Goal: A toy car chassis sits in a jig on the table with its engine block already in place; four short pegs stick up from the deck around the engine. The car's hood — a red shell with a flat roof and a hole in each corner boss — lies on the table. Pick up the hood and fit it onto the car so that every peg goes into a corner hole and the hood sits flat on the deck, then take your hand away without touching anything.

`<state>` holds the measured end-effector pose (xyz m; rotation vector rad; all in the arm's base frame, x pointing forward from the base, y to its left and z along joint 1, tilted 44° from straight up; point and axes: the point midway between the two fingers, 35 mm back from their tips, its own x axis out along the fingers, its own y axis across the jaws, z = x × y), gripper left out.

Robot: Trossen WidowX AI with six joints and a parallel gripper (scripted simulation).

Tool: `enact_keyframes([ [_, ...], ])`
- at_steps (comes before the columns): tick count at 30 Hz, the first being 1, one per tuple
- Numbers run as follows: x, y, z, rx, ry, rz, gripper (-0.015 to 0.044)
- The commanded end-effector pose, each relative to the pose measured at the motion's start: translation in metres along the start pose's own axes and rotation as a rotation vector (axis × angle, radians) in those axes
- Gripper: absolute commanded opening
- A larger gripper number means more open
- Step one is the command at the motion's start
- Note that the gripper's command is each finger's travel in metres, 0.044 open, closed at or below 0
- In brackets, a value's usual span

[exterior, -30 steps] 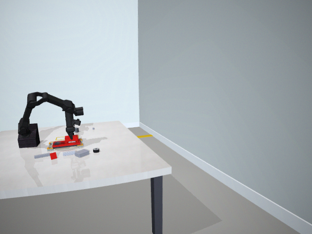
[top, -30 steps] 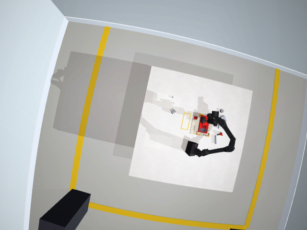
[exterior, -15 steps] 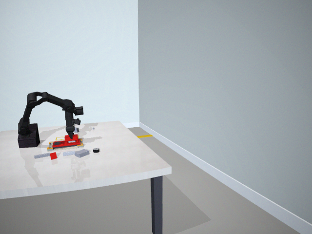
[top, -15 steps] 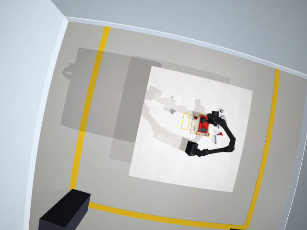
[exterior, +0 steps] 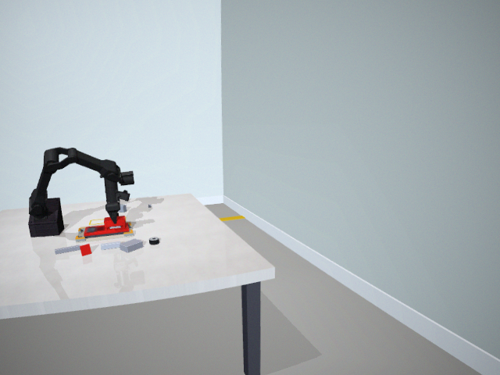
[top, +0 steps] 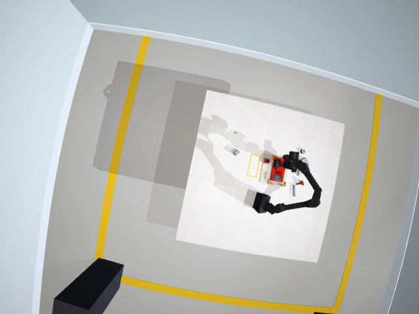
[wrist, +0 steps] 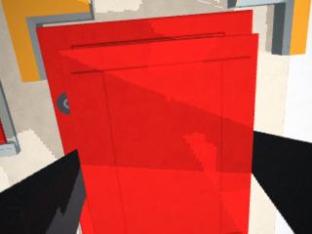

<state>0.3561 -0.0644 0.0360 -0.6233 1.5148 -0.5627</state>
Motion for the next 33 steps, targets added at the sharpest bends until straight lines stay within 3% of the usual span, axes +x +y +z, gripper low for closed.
enact_keyframes([
  [1,0.003,0.001,-0.001,-0.004,0.001,-0.002,0.0000],
  [32,0.012,0.000,0.001,-0.001,0.001,0.000,0.0000],
  [33,0.013,0.000,0.001,0.000,0.001,0.001,0.0026],
])
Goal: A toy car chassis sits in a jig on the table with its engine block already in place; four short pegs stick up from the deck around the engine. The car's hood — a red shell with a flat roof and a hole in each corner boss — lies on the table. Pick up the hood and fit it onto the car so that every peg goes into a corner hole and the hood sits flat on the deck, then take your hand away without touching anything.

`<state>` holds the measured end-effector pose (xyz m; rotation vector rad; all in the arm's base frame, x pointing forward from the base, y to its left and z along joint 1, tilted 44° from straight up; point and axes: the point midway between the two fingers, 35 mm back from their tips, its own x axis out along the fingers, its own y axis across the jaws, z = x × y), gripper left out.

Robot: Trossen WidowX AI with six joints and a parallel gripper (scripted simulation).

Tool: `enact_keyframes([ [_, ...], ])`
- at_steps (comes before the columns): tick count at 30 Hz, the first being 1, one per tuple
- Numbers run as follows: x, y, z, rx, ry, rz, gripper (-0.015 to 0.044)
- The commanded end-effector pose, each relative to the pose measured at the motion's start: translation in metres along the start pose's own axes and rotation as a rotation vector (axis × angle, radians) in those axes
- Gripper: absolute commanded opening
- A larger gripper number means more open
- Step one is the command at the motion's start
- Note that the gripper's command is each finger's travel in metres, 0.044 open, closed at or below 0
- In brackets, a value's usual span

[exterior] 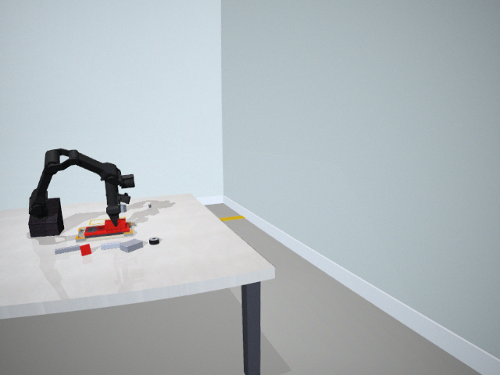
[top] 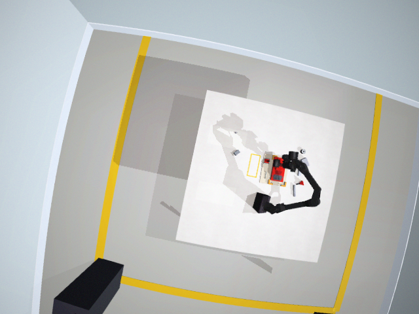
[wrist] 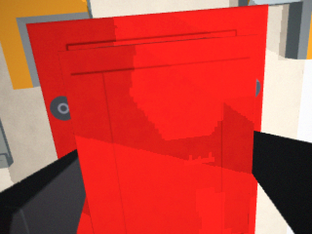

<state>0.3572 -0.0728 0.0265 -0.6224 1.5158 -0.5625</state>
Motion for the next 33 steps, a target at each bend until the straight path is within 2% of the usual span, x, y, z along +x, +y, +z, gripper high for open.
enact_keyframes([
  [1,0.000,0.000,0.000,0.000,0.000,0.000,0.0053],
  [16,0.000,0.000,0.000,0.000,0.000,0.000,0.0440],
  [21,-0.005,0.000,0.001,0.000,0.000,0.000,0.0440],
  [29,-0.069,0.001,0.001,0.000,0.006,-0.003,0.0440],
  [33,-0.071,0.001,0.001,0.000,0.006,-0.004,0.0440],
])
